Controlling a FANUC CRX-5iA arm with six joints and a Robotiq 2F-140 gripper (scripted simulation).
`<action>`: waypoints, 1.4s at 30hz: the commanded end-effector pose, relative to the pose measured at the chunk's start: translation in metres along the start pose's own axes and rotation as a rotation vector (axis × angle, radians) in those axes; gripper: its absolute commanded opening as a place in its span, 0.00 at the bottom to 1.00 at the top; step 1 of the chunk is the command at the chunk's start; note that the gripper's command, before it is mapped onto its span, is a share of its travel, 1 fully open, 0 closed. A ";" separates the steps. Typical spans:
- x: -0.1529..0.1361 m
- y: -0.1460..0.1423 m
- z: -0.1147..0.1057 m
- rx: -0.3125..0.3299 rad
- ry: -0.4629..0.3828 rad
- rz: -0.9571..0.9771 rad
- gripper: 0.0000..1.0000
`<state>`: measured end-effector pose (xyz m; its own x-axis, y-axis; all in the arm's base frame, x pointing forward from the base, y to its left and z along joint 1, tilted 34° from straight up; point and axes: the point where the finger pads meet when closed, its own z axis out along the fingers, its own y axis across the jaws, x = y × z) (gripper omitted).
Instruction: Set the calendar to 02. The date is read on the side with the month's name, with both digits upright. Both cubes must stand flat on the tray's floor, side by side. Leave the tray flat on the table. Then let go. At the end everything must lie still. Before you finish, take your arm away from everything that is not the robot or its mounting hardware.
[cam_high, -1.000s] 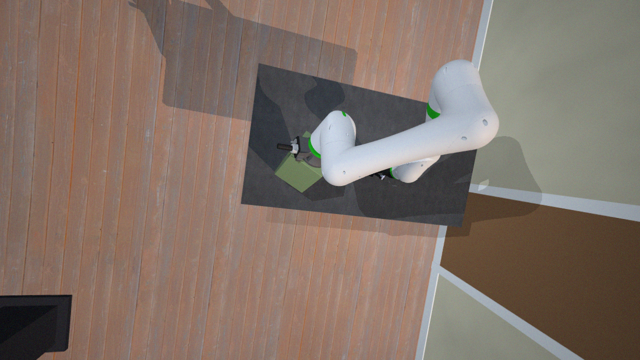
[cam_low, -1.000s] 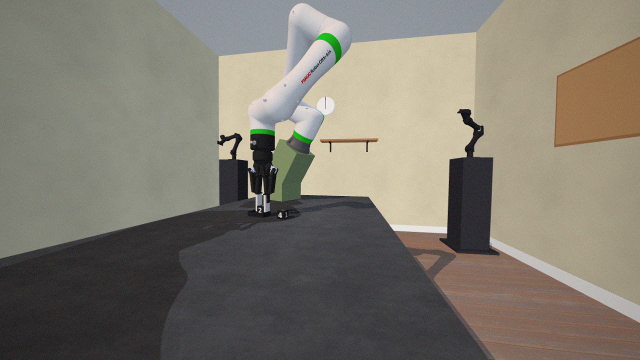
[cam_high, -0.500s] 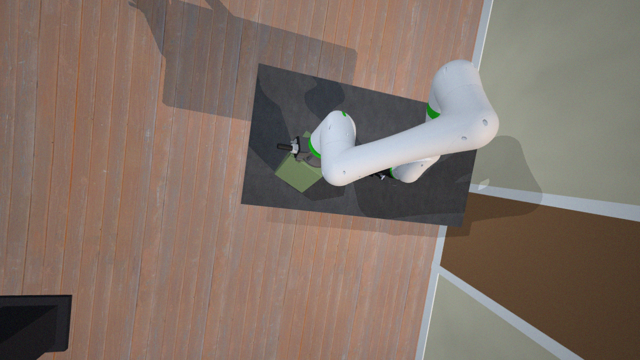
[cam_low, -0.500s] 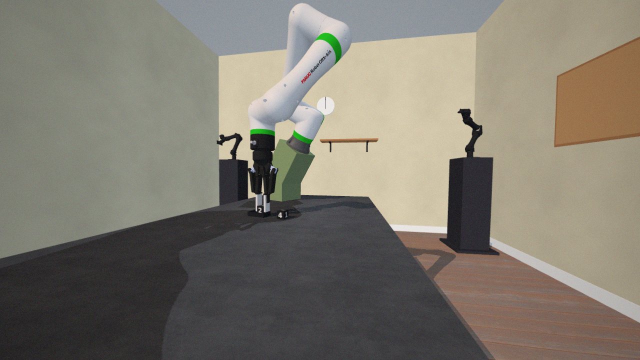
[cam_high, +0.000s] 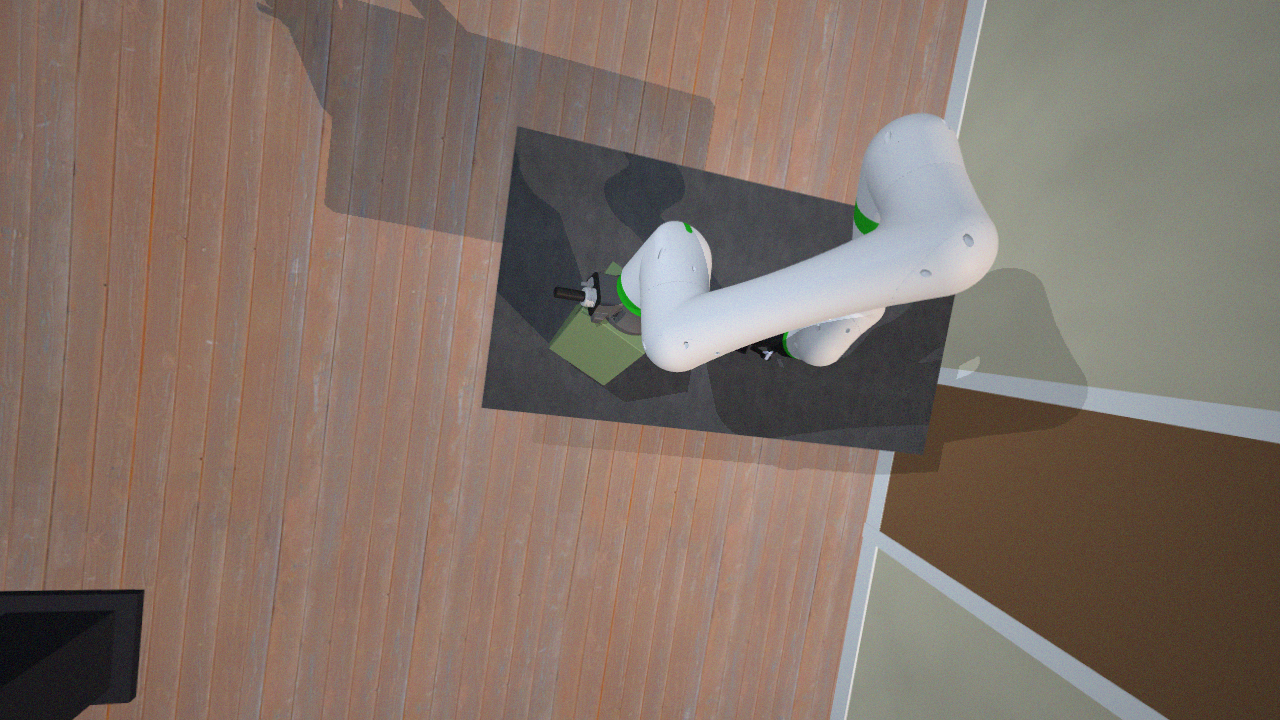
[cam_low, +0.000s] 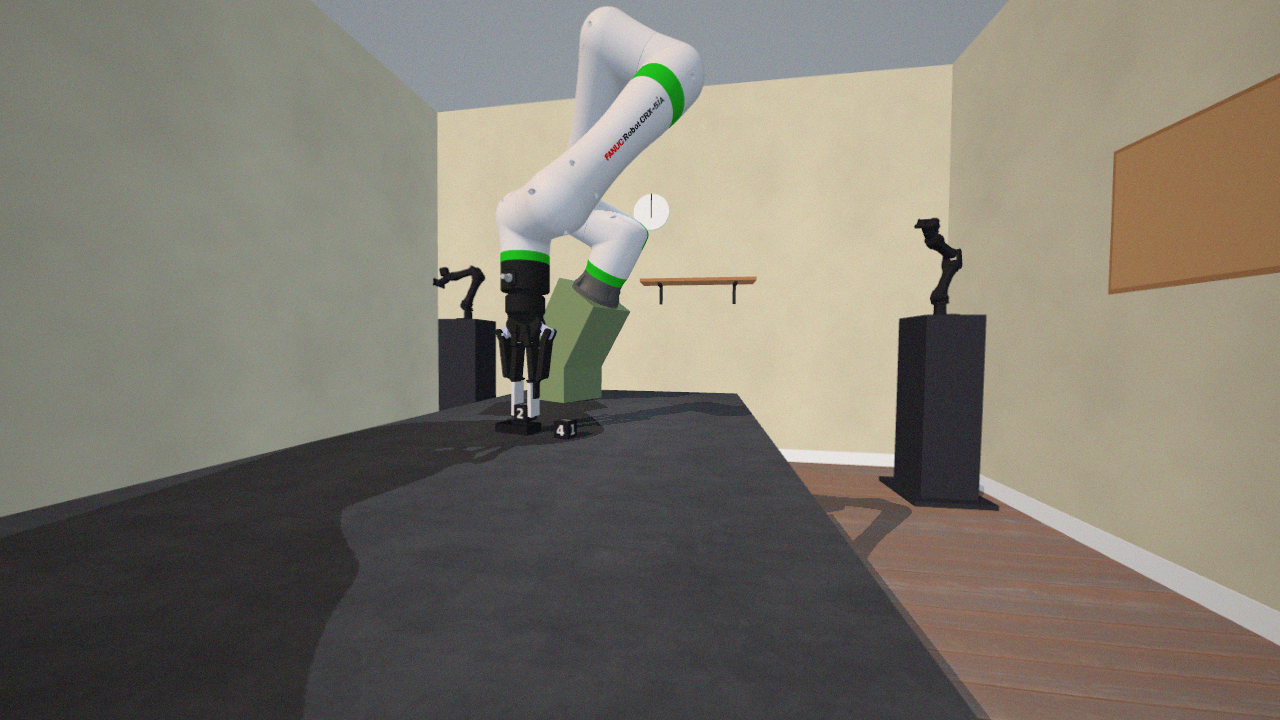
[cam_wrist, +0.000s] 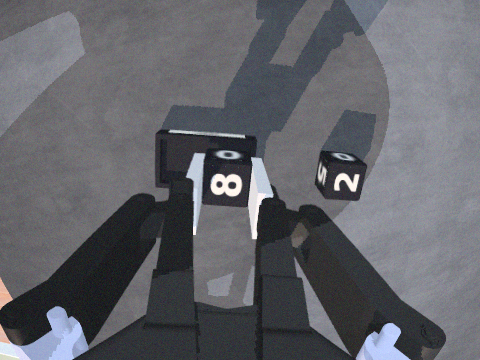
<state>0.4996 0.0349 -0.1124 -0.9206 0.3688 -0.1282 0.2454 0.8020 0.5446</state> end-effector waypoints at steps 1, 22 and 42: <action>0.000 0.000 -0.019 0.000 0.000 0.000 0.17; 0.000 0.000 -0.086 0.000 0.000 0.000 0.17; -0.002 -0.014 -0.085 0.002 0.001 -0.353 0.17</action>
<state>0.4725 -0.0135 -0.0473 -0.9546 0.1641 -0.2485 0.0228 0.8723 0.4884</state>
